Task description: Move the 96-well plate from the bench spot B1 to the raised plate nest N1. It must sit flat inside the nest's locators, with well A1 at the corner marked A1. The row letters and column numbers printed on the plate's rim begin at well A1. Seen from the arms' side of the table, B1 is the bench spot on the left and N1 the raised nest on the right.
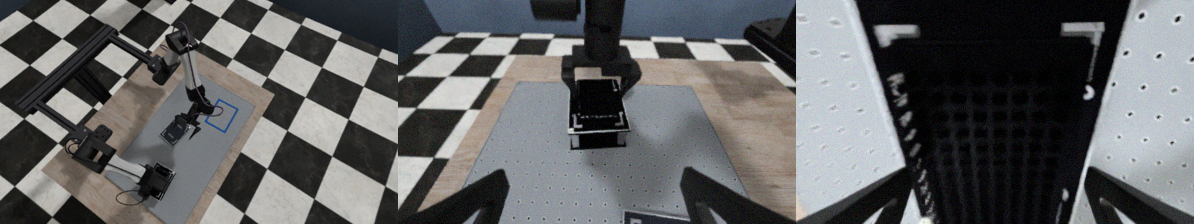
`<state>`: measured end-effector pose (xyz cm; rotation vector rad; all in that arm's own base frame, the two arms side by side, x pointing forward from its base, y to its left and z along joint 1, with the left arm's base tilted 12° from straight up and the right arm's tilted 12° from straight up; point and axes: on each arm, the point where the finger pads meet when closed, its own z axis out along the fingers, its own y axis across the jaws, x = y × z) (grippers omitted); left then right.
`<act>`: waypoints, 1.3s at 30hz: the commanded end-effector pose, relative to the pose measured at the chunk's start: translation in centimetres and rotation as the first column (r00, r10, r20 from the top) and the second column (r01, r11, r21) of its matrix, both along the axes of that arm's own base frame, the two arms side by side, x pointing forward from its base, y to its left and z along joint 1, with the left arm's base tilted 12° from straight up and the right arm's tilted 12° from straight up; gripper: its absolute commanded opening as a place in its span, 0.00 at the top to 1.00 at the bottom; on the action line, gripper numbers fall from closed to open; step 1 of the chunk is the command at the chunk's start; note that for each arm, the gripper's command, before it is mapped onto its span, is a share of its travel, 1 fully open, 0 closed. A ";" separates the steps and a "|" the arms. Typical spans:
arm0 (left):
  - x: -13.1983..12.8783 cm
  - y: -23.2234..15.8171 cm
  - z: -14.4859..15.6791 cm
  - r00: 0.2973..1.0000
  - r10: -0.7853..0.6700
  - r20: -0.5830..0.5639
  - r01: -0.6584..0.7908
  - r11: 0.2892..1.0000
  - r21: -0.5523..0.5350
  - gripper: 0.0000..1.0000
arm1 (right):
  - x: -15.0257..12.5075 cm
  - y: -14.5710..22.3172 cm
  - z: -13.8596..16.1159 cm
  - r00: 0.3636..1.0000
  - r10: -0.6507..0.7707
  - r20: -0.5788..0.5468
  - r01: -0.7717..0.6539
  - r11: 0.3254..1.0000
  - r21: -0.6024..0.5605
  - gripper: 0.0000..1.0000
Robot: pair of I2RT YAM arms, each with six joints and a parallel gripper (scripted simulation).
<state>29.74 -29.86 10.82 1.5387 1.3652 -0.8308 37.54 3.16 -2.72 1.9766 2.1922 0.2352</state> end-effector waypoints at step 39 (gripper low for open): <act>-1.7 -1.5 5.6 0.984 -0.129 0.121 0.142 0.984 -0.106 0.00 | -3.8 -0.1 9.5 0.273 0.955 -0.120 -0.797 0.155 -0.584 0.00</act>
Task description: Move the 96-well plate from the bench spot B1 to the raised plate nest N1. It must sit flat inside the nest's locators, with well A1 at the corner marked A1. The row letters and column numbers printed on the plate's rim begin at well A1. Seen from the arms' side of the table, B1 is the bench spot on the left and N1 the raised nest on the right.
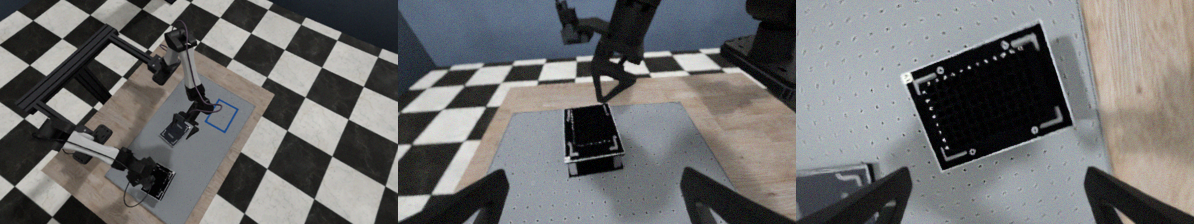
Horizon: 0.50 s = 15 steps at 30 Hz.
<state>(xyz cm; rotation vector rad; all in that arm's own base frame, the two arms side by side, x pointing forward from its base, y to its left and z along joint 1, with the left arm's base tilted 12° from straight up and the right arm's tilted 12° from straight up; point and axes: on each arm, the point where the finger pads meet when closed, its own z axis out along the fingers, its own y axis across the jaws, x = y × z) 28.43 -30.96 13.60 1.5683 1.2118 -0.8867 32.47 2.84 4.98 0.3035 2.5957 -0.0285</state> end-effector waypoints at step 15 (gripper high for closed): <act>-1.2 -0.5 4.2 0.990 -0.062 0.125 0.066 0.997 -0.028 0.00 | 0.1 -0.2 2.3 0.948 0.299 0.112 -0.286 0.951 -0.120 0.00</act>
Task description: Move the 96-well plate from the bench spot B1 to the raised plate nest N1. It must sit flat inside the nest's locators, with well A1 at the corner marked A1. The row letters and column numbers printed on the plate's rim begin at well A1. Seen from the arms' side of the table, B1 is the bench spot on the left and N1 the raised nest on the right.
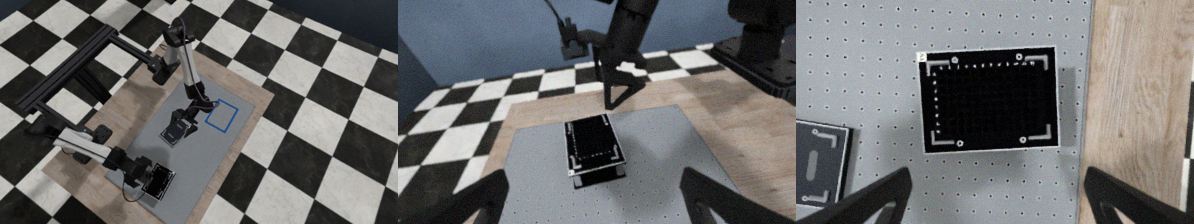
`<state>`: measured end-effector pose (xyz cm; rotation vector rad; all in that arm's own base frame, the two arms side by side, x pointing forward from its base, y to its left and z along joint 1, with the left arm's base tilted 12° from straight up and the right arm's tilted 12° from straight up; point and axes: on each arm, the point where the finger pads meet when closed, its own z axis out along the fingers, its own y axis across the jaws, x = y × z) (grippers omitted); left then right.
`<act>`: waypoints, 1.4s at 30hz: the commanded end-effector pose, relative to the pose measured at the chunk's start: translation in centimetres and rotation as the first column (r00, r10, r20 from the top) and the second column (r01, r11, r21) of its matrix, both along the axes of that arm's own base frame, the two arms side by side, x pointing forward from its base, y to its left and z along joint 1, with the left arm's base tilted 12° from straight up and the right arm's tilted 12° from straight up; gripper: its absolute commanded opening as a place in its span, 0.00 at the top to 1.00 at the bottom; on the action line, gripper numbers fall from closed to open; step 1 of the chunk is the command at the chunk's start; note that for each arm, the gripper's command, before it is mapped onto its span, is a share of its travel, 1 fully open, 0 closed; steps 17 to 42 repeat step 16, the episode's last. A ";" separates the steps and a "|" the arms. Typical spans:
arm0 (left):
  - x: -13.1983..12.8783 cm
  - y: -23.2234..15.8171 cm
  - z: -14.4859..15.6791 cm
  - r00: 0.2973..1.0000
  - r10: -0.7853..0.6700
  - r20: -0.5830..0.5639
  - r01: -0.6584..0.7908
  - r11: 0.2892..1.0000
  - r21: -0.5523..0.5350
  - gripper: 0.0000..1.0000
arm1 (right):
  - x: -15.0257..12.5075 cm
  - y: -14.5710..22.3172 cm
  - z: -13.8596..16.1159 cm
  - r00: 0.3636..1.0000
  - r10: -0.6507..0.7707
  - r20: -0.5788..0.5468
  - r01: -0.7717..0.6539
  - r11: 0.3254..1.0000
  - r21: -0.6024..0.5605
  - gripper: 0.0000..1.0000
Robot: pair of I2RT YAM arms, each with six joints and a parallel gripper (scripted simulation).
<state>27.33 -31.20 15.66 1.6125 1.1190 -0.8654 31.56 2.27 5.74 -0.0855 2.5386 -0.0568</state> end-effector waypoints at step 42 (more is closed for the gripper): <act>-0.1 -0.2 2.2 0.998 -0.011 0.054 0.013 1.000 -0.019 0.00 | 1.0 0.4 1.4 0.998 0.031 0.058 -0.032 0.999 0.008 0.00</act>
